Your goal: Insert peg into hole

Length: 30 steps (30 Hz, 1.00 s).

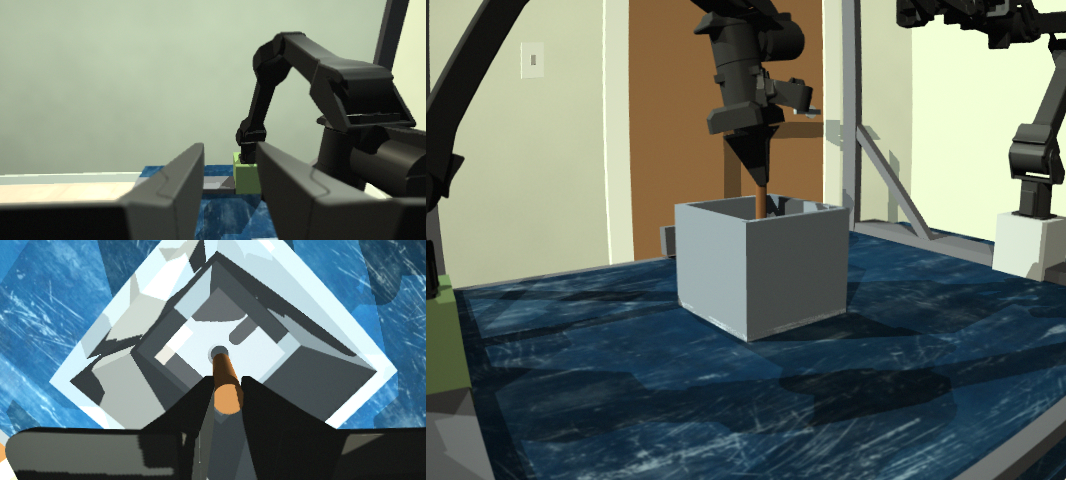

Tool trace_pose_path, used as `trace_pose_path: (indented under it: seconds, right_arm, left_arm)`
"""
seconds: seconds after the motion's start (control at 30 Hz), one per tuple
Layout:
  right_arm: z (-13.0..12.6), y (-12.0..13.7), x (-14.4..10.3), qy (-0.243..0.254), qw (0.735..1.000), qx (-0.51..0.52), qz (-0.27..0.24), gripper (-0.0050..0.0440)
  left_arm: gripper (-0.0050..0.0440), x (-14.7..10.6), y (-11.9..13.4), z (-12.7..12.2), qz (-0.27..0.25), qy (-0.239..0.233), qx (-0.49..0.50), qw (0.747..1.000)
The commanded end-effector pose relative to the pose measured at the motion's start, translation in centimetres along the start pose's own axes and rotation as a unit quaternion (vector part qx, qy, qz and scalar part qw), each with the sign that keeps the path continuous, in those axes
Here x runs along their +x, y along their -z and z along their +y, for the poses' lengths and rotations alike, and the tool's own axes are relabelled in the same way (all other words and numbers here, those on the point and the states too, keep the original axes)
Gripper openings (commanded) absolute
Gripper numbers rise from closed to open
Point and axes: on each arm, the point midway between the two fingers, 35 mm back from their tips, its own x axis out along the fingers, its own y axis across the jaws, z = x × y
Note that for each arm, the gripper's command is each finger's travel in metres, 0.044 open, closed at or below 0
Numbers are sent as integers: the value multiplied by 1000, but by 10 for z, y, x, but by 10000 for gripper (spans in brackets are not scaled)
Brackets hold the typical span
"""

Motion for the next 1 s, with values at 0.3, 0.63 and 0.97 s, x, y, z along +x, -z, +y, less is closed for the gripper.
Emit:
trace_pose_path:
  seconds: [0.3,0.63,0.97]
  right_arm:
    - [1,3,9,-3,1000,1,-3,-50]
    - [1,4,16,-1,1000,1,-5,-50]
    - [1,6,24,-1,1000,1,-4,-50]
  left_arm:
    - [126,-2,-1,0,-2,1,2,1000]
    - [126,-2,-1,0,-2,1,2,1000]
    - [126,-2,-1,0,-2,1,2,1000]
